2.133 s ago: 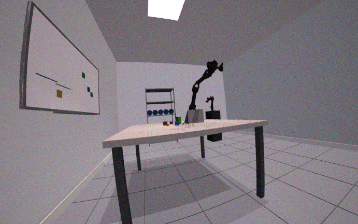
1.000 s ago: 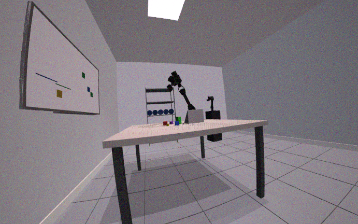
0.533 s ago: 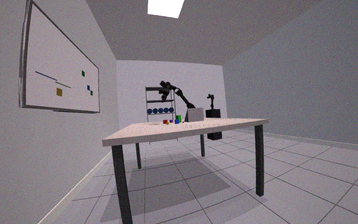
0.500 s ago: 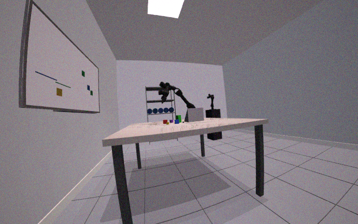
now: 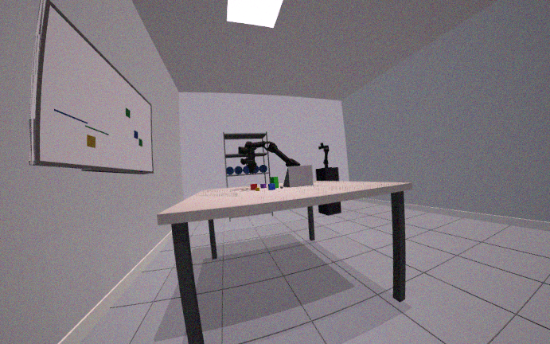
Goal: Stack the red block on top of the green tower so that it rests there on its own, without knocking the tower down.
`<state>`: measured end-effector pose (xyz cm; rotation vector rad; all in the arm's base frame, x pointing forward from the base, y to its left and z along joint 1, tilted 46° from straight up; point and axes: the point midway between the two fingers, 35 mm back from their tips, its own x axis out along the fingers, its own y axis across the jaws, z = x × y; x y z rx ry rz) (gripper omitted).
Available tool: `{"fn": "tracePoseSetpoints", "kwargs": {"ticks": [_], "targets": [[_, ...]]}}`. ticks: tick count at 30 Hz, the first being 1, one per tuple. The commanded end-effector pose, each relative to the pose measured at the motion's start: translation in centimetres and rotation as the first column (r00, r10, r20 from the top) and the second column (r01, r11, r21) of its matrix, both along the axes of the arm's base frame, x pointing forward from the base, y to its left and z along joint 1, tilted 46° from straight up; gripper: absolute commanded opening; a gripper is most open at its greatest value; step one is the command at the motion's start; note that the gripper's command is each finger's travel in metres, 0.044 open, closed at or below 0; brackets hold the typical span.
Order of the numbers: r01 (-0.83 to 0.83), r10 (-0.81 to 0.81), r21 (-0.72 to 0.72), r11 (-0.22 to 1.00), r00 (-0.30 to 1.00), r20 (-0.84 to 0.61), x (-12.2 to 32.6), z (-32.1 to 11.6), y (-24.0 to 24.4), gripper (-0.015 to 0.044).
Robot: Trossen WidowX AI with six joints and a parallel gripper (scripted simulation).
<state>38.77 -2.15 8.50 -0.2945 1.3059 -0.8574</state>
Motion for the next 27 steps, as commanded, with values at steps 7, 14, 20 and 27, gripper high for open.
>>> {"fn": "tracePoseSetpoints", "kwargs": {"ticks": [7,14,20,27], "targets": [[0.048,-0.049,-0.023,0.999,0.999,-0.013,-1.5,0.3,-2.7,0.044],[0.048,-0.049,-0.025,0.999,0.999,-0.012,-1.6,-3.0,-6.1,0.044],[0.048,-0.049,-0.026,0.998,0.999,-0.012,-1.5,-3.5,-6.4,0.044],[0.048,-0.049,-0.025,0.999,0.999,-0.012,-1.5,-4.2,-7.1,0.044]]}}
